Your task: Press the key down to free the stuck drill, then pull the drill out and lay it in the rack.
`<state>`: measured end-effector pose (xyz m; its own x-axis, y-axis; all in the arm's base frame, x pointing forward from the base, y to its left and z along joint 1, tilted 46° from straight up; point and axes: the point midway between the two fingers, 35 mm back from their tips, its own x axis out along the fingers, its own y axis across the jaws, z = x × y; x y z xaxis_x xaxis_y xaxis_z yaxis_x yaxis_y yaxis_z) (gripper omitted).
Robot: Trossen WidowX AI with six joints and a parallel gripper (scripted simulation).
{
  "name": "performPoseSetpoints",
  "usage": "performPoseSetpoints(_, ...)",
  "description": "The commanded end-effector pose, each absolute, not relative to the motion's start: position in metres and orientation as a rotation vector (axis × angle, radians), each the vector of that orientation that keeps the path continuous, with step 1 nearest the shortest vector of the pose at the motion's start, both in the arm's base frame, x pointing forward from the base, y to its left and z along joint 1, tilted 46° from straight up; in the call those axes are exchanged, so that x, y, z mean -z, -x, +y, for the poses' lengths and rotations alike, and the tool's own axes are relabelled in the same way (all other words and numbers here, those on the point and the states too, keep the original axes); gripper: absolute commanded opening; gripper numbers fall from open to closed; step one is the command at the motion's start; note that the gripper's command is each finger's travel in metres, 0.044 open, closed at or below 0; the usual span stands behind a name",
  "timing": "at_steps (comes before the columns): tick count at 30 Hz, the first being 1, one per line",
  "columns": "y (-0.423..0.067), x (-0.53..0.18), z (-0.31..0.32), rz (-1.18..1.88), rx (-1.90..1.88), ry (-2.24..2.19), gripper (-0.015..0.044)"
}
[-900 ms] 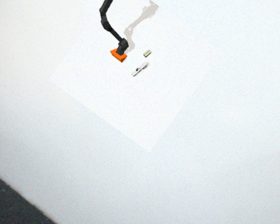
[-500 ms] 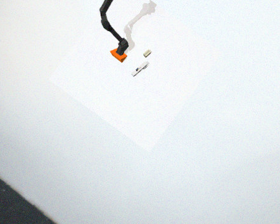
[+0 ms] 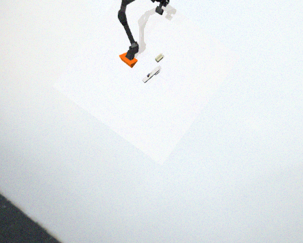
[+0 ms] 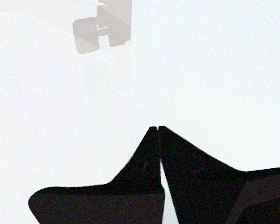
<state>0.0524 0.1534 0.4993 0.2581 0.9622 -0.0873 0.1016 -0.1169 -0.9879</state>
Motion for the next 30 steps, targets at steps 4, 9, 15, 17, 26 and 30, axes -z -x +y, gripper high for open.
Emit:
performPoseSetpoints(4, -0.155, -0.443, 0.164, -0.511, -1.142, 1.351, 0.0000)
performPoseSetpoints(9, -0.213, -0.401, 0.148, -0.176, -1.154, 1.211, 0.0000)
performPoseSetpoints(15, -0.269, -0.345, 0.112, 0.204, -1.116, 0.991, 0.0000)
performPoseSetpoints(17, -0.284, -0.325, 0.097, 0.324, -1.093, 0.906, 0.0000)
performPoseSetpoints(26, -0.320, -0.234, 0.015, 0.816, -0.937, 0.448, 0.0000)
performPoseSetpoints(30, -0.320, -0.193, -0.023, 1.009, -0.843, 0.204, 0.0000)
